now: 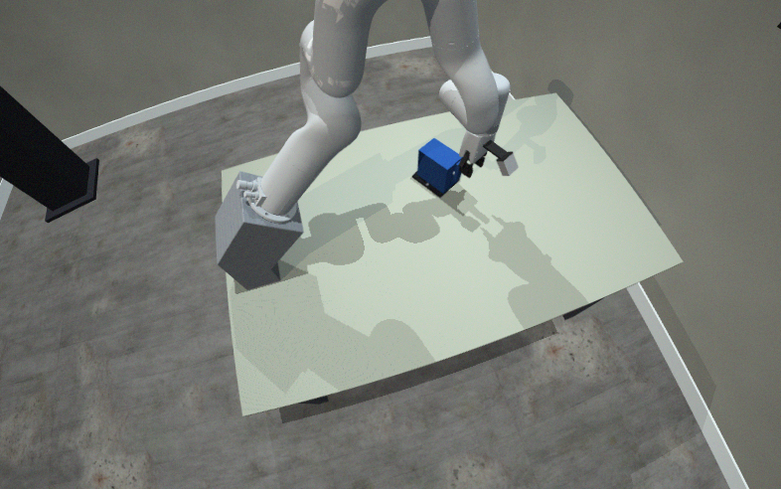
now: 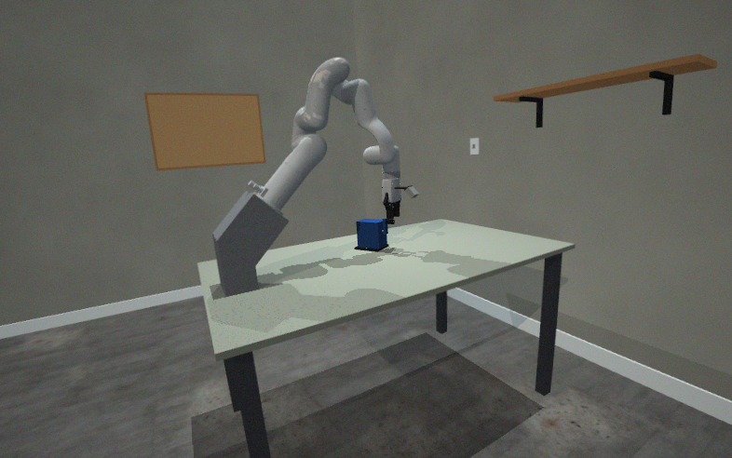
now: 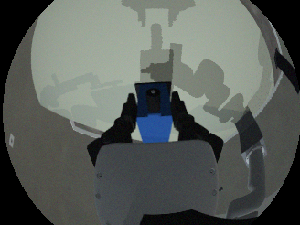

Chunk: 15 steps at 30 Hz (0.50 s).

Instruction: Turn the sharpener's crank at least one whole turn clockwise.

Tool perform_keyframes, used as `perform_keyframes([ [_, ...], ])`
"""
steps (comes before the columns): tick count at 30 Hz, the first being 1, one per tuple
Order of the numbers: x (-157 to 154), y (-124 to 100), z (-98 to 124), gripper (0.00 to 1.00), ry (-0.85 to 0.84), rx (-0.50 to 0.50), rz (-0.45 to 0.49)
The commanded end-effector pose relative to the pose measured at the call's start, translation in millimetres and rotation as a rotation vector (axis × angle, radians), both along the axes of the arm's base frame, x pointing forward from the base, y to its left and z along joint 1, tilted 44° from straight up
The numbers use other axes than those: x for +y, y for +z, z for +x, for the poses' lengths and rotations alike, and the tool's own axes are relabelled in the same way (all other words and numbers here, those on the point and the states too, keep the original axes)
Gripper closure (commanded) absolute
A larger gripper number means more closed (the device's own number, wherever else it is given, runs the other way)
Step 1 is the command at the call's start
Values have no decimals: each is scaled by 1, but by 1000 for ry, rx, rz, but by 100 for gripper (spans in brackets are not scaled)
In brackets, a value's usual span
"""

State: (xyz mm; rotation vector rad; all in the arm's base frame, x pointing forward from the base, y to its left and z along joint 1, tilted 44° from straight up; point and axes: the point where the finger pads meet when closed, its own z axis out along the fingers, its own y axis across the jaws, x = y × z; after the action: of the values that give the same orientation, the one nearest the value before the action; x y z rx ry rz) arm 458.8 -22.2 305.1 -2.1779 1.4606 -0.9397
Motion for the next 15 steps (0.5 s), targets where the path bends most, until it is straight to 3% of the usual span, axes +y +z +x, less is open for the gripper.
perform_keyframes([
  [1, 1, 12, -9, 46, 0, -4, 0],
  [15, 2, 24, -21, 46, 0, -4, 0],
])
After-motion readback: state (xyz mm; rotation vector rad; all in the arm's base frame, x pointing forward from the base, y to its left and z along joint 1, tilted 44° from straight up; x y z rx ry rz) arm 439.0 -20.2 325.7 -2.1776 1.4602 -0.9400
